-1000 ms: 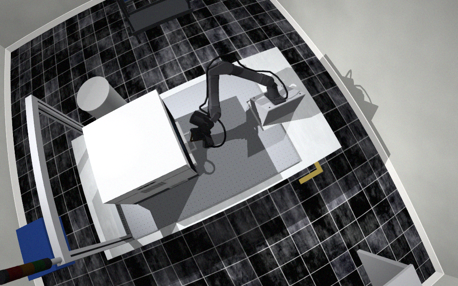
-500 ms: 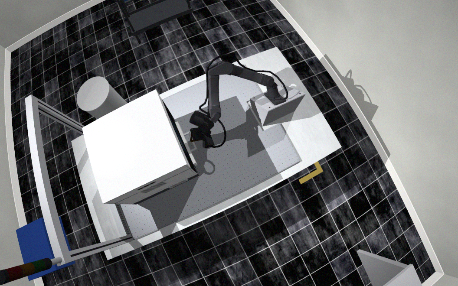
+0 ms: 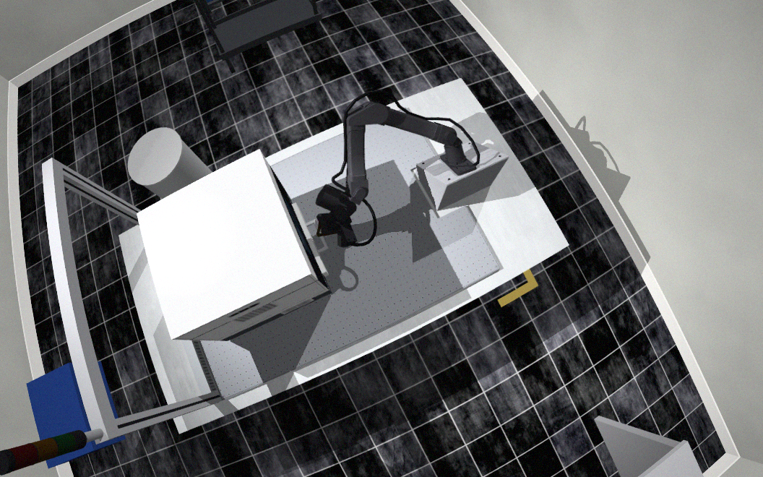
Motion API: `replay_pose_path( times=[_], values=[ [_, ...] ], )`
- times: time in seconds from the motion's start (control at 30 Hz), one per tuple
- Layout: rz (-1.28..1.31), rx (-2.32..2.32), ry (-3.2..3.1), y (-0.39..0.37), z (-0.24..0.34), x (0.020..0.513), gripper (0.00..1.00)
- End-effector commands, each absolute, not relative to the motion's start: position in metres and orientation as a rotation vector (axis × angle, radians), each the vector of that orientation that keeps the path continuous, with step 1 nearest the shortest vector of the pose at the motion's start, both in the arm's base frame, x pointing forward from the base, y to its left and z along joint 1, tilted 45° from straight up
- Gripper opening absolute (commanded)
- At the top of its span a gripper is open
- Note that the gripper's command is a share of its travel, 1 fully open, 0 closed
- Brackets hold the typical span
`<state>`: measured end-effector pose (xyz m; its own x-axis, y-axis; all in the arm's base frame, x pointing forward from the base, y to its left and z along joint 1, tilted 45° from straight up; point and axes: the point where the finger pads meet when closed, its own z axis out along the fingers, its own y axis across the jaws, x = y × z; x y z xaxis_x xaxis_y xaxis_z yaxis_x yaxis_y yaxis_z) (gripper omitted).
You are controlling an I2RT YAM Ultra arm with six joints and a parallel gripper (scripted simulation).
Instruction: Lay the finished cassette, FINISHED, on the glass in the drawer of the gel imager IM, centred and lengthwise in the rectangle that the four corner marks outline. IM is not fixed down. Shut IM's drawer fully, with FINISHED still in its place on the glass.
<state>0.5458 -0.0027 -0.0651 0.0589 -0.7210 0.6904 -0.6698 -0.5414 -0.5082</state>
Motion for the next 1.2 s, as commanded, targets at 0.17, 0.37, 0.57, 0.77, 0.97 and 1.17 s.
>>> replay_pose_path(
  times=[0.17,0.37,0.57,0.77,0.97,1.17],
  values=[
    [-1.536,-2.265,1.368,0.000,-0.070,0.556,0.00],
    [-1.517,-2.294,1.372,-0.001,-0.077,0.546,0.00],
    [-1.517,-2.294,1.373,-0.002,-0.077,0.538,0.00],
    [-1.517,-2.294,1.373,-0.002,-0.077,0.537,0.00],
    [-1.517,-2.295,1.371,-0.002,-0.077,0.537,0.00],
    [-1.517,-2.295,1.371,-0.002,-0.077,0.537,0.00]
  ],
)
